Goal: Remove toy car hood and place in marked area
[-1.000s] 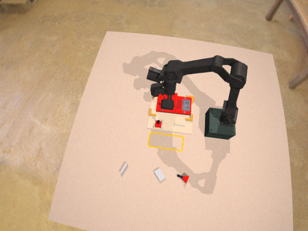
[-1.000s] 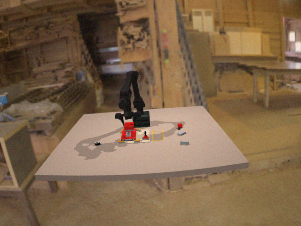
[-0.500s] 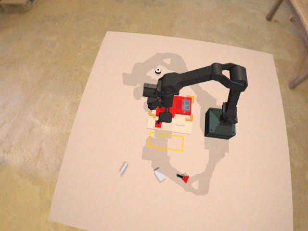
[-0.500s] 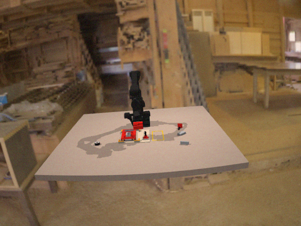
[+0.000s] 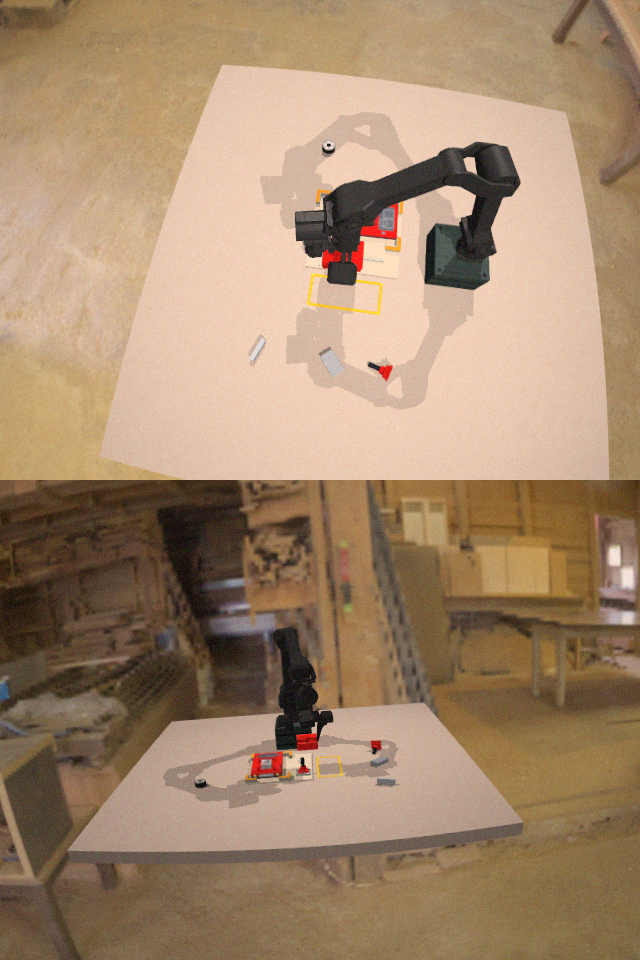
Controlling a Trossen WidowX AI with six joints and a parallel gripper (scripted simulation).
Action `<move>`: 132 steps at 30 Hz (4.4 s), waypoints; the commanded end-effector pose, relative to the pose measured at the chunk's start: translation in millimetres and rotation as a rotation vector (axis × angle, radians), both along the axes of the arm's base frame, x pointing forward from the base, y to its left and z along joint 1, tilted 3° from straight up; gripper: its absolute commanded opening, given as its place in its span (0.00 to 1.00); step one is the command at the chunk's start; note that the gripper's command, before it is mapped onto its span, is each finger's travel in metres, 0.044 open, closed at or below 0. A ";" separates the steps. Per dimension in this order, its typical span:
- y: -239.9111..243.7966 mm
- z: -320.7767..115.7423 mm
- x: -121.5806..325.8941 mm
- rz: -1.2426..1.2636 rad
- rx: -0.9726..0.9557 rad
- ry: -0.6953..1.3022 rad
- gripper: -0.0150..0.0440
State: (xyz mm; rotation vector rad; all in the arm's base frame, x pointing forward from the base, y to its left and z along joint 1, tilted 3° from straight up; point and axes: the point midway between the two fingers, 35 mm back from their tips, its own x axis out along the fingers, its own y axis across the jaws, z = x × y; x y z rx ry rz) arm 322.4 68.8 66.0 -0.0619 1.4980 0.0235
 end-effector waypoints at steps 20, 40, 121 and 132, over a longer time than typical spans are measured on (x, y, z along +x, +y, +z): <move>70.8 -0.1 -23.1 -0.017 0.009 -0.007 0.25; 71.2 -16.6 -20.4 -0.017 0.009 -0.007 0.25; 69.1 -78.3 -17.7 -0.017 0.008 -0.006 0.25; 69.0 -83.7 -17.3 -0.017 0.008 -0.006 0.25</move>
